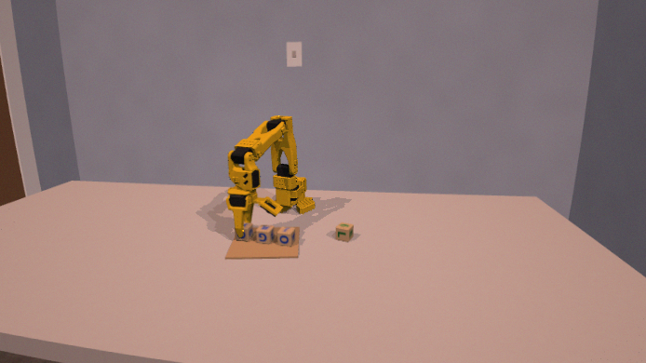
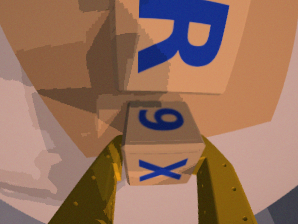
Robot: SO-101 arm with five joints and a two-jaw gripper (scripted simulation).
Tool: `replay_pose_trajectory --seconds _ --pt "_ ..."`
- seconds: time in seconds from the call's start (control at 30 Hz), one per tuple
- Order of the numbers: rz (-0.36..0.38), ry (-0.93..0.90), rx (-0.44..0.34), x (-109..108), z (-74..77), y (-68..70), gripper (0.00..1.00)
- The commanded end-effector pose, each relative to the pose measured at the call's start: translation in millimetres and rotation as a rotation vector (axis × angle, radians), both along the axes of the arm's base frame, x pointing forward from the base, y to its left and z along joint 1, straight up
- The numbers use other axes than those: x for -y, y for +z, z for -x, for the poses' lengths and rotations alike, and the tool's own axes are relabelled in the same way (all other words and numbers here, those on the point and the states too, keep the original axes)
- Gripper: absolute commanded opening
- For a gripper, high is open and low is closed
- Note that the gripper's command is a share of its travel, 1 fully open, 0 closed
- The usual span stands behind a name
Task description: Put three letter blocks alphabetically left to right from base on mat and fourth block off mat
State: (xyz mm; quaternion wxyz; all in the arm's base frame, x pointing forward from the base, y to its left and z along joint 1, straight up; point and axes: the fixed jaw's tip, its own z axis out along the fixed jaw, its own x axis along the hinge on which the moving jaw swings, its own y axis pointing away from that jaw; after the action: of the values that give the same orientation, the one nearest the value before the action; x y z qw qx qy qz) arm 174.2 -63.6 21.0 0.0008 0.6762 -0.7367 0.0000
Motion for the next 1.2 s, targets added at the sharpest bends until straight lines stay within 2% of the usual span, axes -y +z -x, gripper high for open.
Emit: replay_pose_trajectory --seconds 0.0,0.27,0.9,1.17 --pt "0.021 -0.004 0.065 3.0 -9.1 9.6 0.17" --pt "0.021 -0.004 0.065 3.0 -9.1 9.6 0.19" --pt "0.021 -0.004 0.065 3.0 -9.1 9.6 0.35" --pt "0.021 -0.004 0.065 3.0 -9.1 9.6 0.36"
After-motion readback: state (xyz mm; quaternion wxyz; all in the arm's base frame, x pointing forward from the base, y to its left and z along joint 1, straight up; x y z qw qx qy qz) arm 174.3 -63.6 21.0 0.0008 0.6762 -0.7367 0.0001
